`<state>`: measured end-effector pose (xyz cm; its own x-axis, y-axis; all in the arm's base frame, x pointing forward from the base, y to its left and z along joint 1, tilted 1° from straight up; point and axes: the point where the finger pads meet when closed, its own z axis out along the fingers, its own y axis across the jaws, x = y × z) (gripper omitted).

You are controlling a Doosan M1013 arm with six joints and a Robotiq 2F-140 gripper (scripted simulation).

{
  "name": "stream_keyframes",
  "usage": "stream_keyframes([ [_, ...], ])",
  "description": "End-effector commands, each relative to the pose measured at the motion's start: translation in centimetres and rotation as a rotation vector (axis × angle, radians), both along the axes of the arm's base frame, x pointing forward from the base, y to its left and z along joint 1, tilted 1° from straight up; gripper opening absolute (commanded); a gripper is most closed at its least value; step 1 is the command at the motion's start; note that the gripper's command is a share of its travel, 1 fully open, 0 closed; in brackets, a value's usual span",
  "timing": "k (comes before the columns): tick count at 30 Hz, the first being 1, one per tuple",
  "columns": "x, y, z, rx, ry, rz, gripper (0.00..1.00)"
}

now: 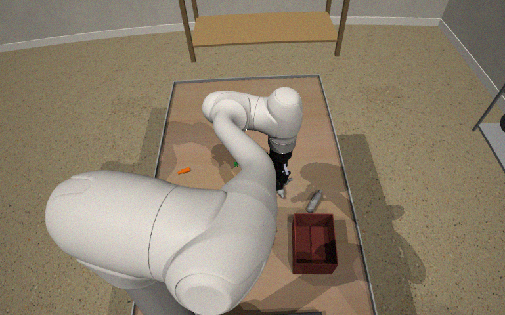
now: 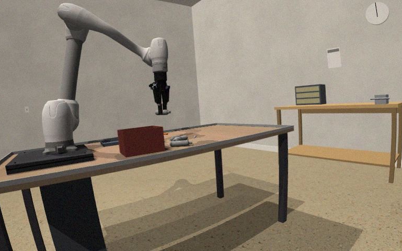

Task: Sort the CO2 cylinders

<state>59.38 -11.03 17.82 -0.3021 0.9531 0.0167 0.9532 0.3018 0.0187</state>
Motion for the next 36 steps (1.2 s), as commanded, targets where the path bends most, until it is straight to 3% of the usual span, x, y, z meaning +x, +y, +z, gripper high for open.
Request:
stream_keyframes([
  [1,-3.0,6.3,0.0,-0.02,0.0,-0.193,0.1],
  [6,-6.3,12.8,-0.1,-0.02,0.0,-0.201,0.1],
  [9,-6.8,14.0,-0.2,-0.02,0.0,-0.201,0.1],
  [25,-6.8,14.0,-3.6,-0.02,0.0,-0.201,0.1],
  [36,-6.7,14.0,-8.3,-0.02,0.0,-0.201,0.1],
])
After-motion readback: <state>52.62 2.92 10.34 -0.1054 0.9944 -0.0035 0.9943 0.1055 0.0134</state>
